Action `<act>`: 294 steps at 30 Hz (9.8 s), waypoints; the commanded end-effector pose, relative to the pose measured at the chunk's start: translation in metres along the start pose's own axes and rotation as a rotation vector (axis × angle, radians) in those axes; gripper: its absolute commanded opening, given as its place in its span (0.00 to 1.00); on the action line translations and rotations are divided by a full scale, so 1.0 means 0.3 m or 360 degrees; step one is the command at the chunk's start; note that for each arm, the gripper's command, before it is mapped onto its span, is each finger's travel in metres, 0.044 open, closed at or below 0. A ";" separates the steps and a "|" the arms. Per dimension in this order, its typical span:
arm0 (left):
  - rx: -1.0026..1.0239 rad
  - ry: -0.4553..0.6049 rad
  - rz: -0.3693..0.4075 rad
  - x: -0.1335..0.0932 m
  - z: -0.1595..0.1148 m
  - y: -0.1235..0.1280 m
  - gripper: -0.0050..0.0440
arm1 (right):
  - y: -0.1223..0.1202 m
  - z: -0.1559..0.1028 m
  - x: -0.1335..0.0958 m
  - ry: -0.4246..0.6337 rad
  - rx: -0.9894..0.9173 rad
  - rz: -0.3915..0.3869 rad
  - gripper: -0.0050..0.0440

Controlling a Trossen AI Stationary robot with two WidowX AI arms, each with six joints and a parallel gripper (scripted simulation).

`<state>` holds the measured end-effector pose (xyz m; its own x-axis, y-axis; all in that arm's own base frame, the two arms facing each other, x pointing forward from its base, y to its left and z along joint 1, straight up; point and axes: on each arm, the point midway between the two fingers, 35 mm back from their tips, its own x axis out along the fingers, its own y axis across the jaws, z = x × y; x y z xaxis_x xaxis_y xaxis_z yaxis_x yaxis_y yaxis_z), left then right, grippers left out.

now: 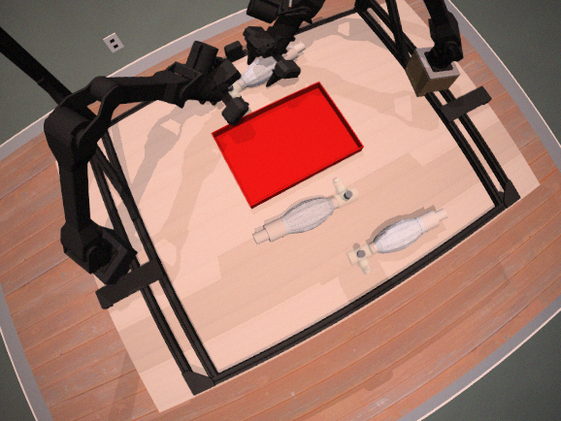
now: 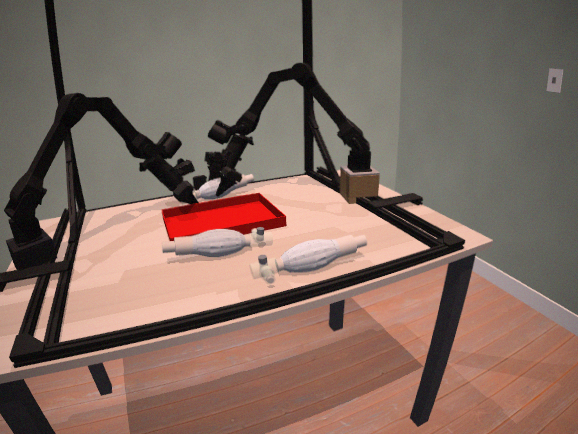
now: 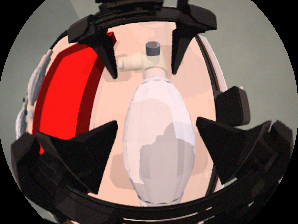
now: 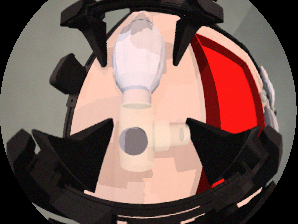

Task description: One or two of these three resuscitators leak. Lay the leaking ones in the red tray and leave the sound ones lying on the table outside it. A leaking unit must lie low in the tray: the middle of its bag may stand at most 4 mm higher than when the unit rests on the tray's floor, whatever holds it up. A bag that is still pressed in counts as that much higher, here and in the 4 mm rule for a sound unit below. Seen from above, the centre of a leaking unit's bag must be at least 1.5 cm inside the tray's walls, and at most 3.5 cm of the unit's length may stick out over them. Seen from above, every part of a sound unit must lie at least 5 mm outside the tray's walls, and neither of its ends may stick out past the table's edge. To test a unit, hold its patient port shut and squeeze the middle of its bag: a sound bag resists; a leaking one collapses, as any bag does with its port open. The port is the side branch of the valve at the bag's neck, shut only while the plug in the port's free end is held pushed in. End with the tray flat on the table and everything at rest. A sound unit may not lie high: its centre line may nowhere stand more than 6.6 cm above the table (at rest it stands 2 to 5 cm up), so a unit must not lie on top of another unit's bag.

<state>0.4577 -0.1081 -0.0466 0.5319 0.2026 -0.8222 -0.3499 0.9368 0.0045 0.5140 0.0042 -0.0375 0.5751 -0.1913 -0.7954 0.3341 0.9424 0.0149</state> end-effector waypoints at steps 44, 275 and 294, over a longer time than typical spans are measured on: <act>-0.0003 -0.0004 0.0000 0.003 0.001 0.001 1.00 | -0.008 -0.012 0.012 -0.0015 0.0010 0.0001 0.10; -0.0003 0.0020 0.0008 -0.345 0.202 0.035 0.10 | 0.160 -0.078 -0.831 -0.0033 0.0014 0.0021 1.00; -0.0144 -0.0274 -0.0201 -0.797 0.104 0.318 0.10 | 0.160 -0.075 -0.834 -0.0036 0.0017 0.0024 1.00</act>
<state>0.3411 -0.0650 0.1660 0.6824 0.1425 -0.7170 -0.3383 0.9310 -0.1369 0.3690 0.1039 0.1476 0.5956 -0.1841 -0.7819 0.3319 0.9428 0.0308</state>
